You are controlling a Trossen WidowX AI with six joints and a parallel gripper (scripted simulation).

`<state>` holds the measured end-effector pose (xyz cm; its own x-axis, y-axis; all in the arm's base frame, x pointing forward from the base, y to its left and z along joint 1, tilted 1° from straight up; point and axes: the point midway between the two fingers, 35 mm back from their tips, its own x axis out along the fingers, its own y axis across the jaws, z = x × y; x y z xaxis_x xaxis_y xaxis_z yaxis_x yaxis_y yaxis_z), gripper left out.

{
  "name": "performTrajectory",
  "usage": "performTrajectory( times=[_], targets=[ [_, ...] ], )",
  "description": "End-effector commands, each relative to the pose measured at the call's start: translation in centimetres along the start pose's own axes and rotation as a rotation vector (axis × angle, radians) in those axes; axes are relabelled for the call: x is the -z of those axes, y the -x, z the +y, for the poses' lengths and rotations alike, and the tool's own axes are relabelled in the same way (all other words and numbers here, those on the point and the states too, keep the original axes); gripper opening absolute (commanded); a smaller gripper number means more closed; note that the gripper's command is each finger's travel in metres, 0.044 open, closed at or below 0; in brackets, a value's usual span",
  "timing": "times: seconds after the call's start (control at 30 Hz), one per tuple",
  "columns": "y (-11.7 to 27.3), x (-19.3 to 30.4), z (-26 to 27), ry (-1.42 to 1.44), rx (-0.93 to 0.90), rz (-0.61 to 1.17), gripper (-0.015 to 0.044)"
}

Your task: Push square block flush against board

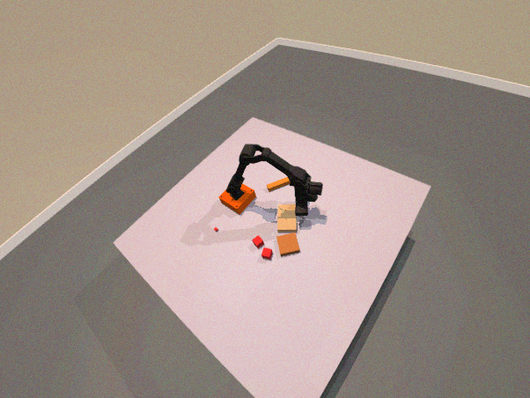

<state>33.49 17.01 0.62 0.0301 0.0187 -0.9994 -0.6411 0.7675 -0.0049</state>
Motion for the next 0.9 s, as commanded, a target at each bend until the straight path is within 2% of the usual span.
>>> performTrajectory(
  times=[0.0,0.87],
  targets=[
    [-2.1,0.4,0.2,0.008,-0.002,0.017,0.0],
    [-1.9,3.8,-0.1,0.008,-0.002,0.02,0.0]
  ],
)
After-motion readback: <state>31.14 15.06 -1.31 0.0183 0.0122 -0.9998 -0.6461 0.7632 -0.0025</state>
